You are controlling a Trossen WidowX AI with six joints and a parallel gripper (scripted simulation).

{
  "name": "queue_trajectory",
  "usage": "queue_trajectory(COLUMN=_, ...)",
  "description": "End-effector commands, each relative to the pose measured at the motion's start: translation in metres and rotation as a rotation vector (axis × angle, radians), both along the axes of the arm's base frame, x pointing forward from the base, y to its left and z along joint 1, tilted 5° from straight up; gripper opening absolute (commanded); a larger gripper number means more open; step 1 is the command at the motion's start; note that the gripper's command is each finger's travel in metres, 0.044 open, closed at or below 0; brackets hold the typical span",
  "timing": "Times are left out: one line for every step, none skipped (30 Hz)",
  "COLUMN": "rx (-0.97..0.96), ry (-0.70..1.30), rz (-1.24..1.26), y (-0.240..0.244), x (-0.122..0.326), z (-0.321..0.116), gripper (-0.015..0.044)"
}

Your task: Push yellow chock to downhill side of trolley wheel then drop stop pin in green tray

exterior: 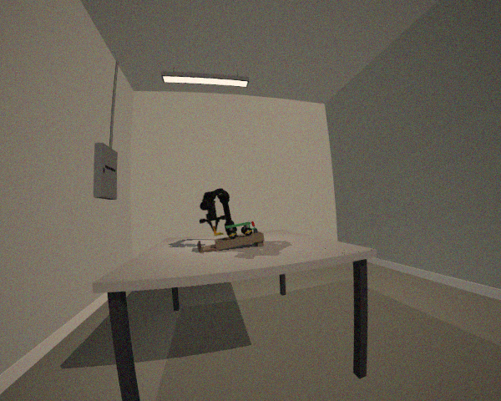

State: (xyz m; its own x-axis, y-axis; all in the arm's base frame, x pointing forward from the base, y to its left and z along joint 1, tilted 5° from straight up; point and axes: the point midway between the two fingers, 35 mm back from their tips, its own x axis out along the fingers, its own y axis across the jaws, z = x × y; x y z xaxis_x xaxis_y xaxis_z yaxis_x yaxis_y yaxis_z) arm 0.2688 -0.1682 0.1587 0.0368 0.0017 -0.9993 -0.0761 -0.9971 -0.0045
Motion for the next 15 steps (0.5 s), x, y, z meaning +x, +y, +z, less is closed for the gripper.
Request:
queue_trajectory(rx=0.004, ry=0.001, rz=-0.003, y=0.001, x=0.0, z=-0.01, gripper=0.0)
queue_trajectory(rx=0.004, ry=0.001, rz=-0.003, y=0.001, x=0.0, z=-0.013, gripper=0.0)
queue_trajectory(rx=0.005, ry=0.001, rz=-0.003, y=0.001, x=0.0, z=-0.015, gripper=0.0)
queue_trajectory(rx=0.005, ry=0.001, rz=-0.003, y=0.002, x=0.0, z=-0.018, gripper=0.0)
queue_trajectory(rx=0.005, ry=0.001, rz=-0.003, y=0.002, x=0.0, z=-0.02, gripper=0.0)
queue_trajectory(rx=0.005, ry=0.001, rz=-0.003, y=0.002, x=0.0, z=-0.023, gripper=0.0)
queue_trajectory(rx=0.005, ry=0.001, rz=-0.003, y=0.002, x=0.0, z=-0.025, gripper=0.0)
queue_trajectory(rx=0.005, ry=0.001, rz=-0.003, y=0.002, x=0.0, z=-0.027, gripper=0.0)
queue_trajectory(rx=0.005, ry=0.001, rz=-0.003, y=0.003, x=0.0, z=-0.028, gripper=0.0)
queue_trajectory(rx=0.005, ry=0.001, rz=-0.003, y=0.003, x=0.0, z=-0.028, gripper=0.0)
queue_trajectory(rx=0.005, ry=0.001, rz=-0.003, y=0.003, x=0.0, z=-0.028, gripper=0.0)
queue_trajectory(rx=0.005, ry=0.001, rz=-0.003, y=0.003, x=0.0, z=-0.028, gripper=0.0)
queue_trajectory(rx=0.005, ry=0.001, rz=-0.003, y=0.003, x=0.0, z=-0.028, gripper=0.0)
queue_trajectory(rx=0.005, ry=0.001, rz=-0.003, y=0.004, x=0.0, z=-0.028, gripper=0.0)
queue_trajectory(rx=0.005, ry=0.001, rz=-0.003, y=0.005, x=0.001, z=-0.028, gripper=0.0)
